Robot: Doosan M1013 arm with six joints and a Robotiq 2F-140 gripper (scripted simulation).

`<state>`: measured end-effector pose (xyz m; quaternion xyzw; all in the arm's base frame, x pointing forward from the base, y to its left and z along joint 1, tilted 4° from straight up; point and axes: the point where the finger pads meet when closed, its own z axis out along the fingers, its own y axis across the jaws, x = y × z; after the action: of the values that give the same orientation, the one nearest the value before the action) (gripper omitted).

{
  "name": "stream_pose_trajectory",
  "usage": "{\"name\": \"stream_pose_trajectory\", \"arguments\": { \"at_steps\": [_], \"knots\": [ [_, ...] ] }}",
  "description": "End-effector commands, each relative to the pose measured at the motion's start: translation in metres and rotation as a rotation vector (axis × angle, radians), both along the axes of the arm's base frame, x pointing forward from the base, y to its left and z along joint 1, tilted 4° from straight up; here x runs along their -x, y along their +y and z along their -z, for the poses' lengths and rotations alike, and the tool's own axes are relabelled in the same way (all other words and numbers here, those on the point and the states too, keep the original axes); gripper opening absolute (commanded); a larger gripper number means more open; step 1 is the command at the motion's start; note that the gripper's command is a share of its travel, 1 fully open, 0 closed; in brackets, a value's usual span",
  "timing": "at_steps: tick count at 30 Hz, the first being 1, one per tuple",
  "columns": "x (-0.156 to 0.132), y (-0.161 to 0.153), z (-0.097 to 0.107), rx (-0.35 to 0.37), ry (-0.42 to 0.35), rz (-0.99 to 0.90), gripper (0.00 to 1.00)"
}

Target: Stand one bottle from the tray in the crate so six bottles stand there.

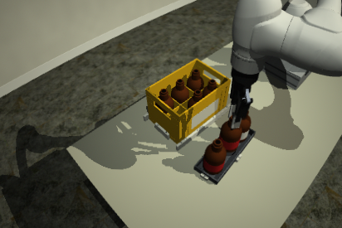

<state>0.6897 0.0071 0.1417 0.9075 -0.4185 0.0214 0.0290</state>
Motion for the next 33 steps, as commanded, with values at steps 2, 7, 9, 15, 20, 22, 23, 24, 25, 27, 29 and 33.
{"name": "stream_pose_trajectory", "arguments": {
  "at_steps": [2, 7, 9, 15, 20, 22, 23, 24, 25, 27, 29, 33],
  "knots": [
    [0.0000, 0.0000, -0.0001, 0.000, 0.000, 0.000, 0.00],
    [0.0000, 0.0000, -0.0001, 0.000, 0.000, 0.000, 0.00],
    [0.0000, 0.0000, -0.0001, 0.000, 0.000, 0.000, 0.00],
    [0.0000, 0.0000, -0.0001, 0.000, 0.000, 0.000, 0.00],
    [0.0000, 0.0000, -0.0003, 0.000, 0.000, 0.000, 0.00],
    [0.0000, 0.0001, -0.0006, 0.000, 0.000, 0.000, 0.00],
    [0.0000, 0.0001, -0.0009, 0.000, 0.000, 0.000, 0.00],
    [0.0000, 0.0001, -0.0012, 0.000, 0.000, 0.000, 0.00],
    [0.0000, 0.0001, -0.0015, 0.000, 0.000, 0.000, 0.00],
    [0.0000, 0.0002, -0.0024, 0.000, 0.000, 0.000, 0.00],
    [0.0001, 0.0003, -0.0035, 0.000, 0.000, 0.000, 0.00],
    [0.0001, 0.0005, -0.0064, 0.000, 0.000, 0.000, 0.00]
  ]
}}
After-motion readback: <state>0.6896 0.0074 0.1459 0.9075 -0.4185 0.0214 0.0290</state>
